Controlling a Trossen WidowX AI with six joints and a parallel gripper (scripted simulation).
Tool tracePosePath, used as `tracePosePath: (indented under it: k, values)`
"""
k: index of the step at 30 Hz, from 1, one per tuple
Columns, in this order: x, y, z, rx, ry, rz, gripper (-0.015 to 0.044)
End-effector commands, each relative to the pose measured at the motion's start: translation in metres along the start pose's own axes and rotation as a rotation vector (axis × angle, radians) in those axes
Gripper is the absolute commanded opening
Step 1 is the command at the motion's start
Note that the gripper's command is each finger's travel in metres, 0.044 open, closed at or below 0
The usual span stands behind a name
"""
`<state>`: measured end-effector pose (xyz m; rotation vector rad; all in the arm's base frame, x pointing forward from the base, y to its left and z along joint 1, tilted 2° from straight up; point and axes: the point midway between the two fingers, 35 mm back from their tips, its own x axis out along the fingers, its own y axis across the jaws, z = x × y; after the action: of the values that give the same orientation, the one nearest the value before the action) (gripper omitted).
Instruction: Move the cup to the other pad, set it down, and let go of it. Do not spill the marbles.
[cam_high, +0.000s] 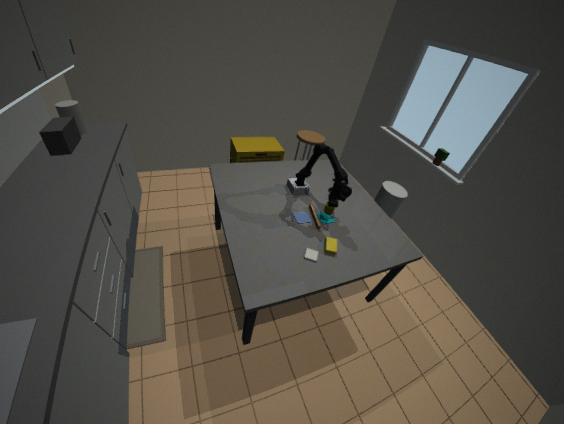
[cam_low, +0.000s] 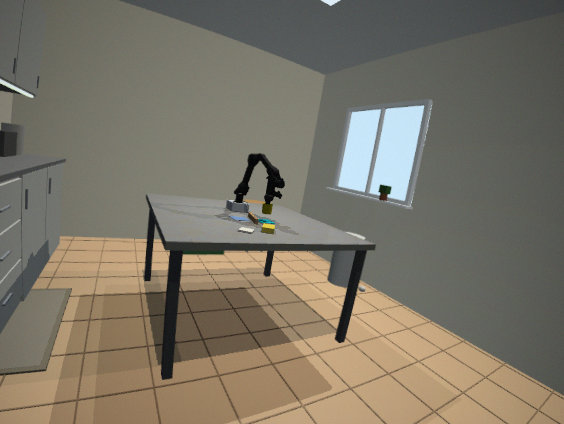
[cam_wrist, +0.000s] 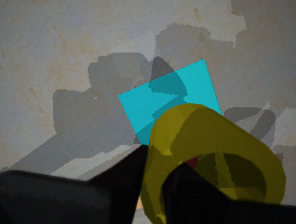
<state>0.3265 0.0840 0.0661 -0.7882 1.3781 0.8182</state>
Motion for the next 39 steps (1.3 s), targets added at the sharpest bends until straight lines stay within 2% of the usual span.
tracePosePath:
  k: [1,24,39]
  values:
    - [0.009,0.002,-0.001,0.006,0.007,0.01,0.0]
    - [0.049,0.004,-0.001,0.006,0.007,0.011,0.0]
    - [0.047,0.002,0.0,0.0,0.004,0.005,0.0]
